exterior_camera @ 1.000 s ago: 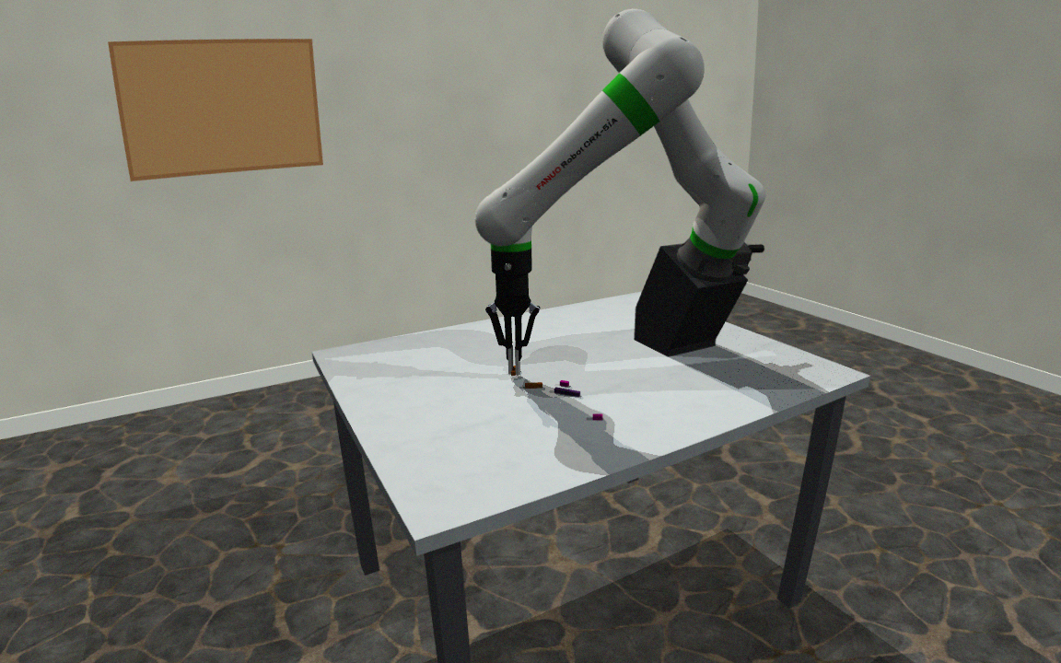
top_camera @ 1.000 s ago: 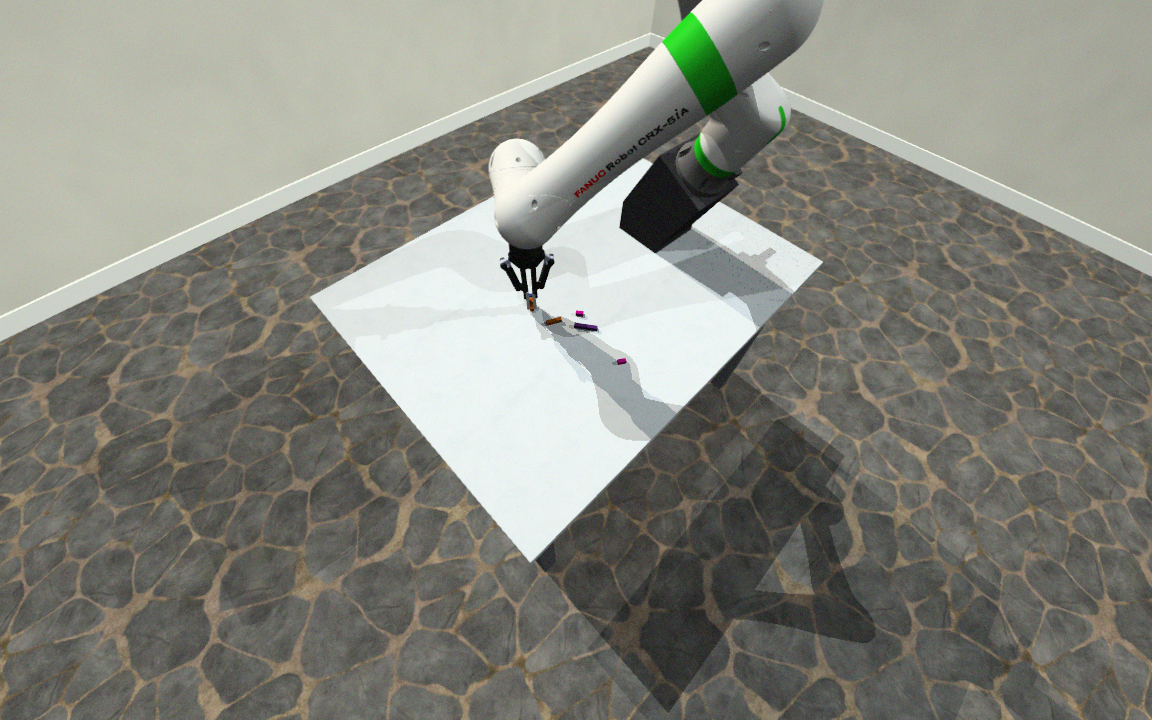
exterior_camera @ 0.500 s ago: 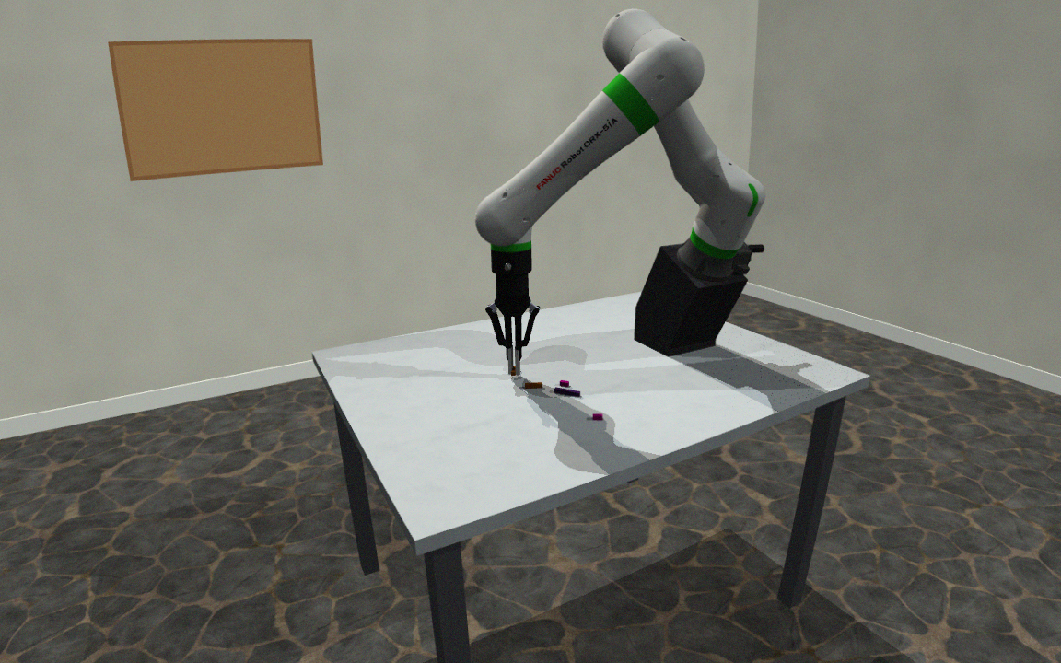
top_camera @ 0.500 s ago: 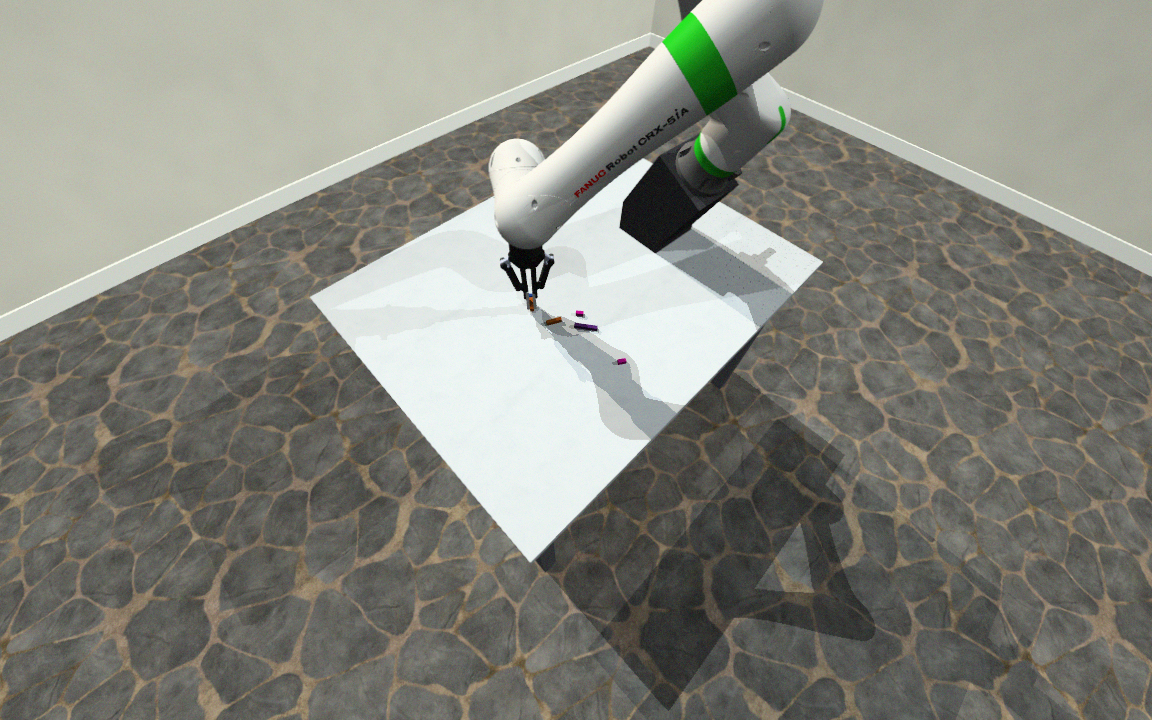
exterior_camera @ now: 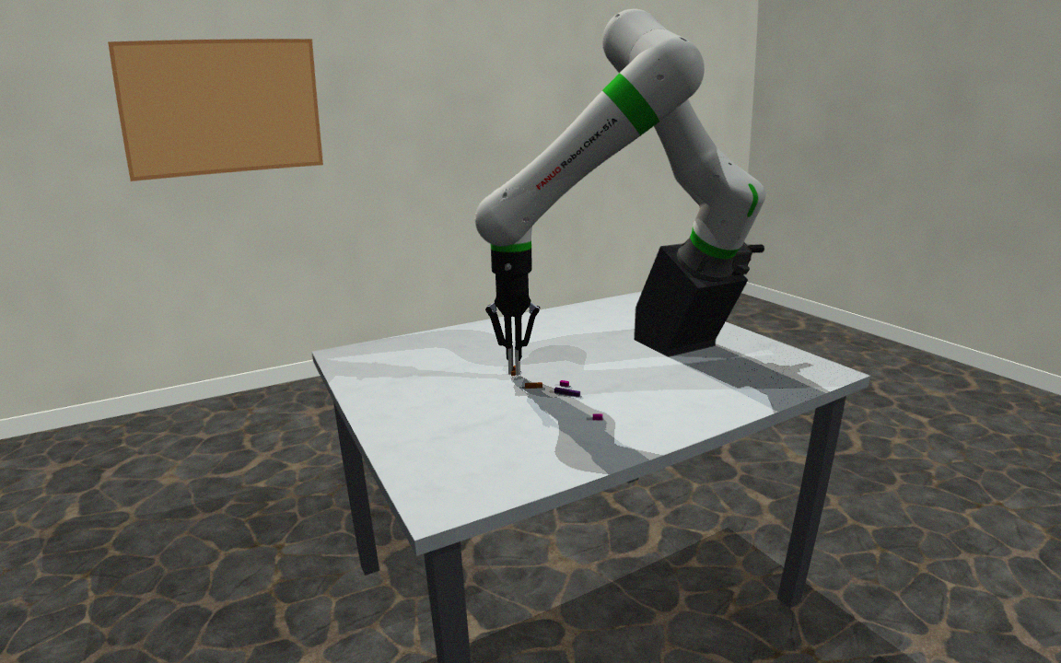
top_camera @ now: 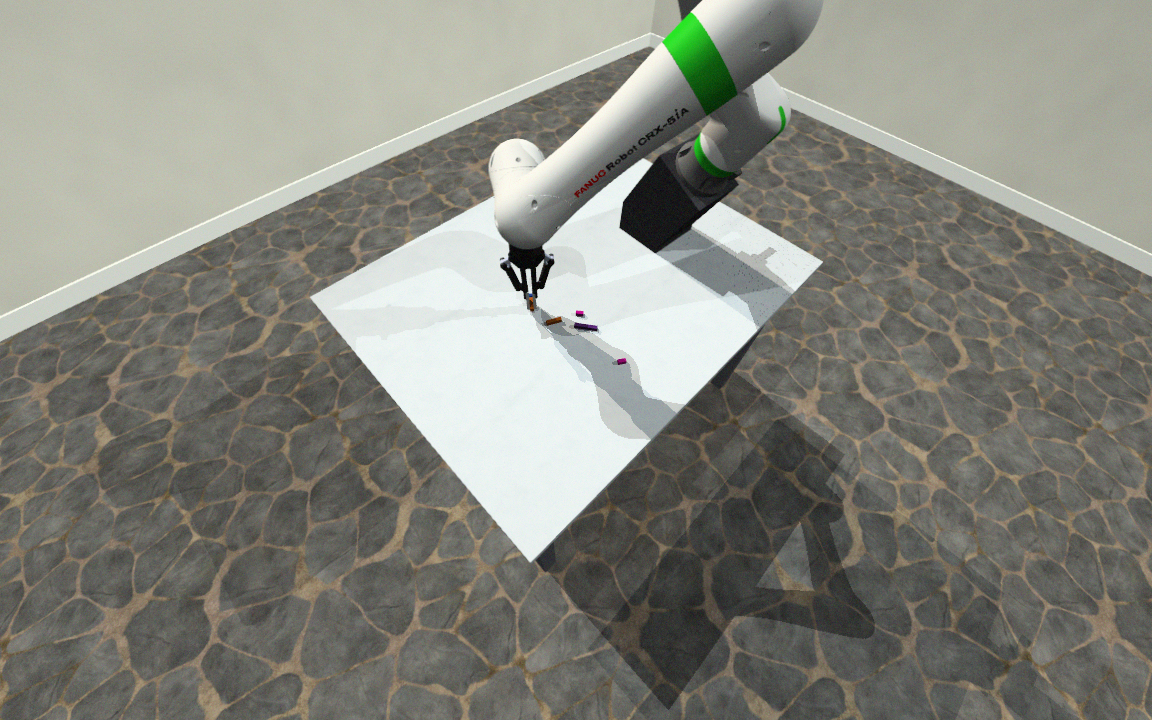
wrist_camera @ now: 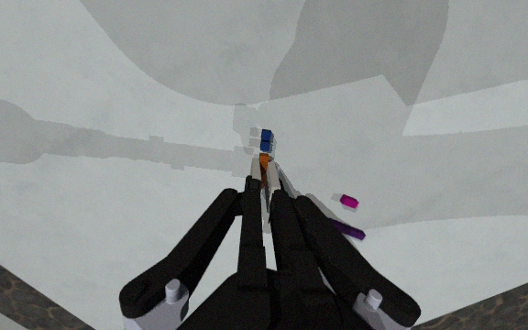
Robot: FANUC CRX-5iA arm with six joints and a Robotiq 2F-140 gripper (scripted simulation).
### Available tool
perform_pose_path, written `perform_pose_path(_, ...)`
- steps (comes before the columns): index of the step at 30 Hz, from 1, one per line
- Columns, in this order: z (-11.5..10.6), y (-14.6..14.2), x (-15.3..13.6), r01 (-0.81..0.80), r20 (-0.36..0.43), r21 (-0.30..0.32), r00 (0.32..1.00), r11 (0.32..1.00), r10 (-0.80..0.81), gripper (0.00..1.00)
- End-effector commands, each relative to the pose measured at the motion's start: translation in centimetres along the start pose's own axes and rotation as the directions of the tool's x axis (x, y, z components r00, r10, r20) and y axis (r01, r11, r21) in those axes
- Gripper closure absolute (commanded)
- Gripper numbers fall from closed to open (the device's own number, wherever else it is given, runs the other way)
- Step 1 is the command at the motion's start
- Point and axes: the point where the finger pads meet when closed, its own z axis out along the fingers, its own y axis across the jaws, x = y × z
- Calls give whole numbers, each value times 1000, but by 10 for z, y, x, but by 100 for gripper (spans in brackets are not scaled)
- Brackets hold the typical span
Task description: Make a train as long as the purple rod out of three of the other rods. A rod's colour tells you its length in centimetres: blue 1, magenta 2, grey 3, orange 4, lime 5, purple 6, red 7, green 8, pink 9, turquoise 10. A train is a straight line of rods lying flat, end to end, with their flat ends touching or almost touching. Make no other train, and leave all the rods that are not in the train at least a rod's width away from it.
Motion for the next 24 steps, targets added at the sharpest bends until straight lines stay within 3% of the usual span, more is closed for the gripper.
perform_pose_path(1, 0, 0, 0, 0, 0, 0, 1000, 1000, 0, 97)
perform_pose_path(24, 12, 0, 0, 0, 0, 0, 1000, 1000, 0, 97)
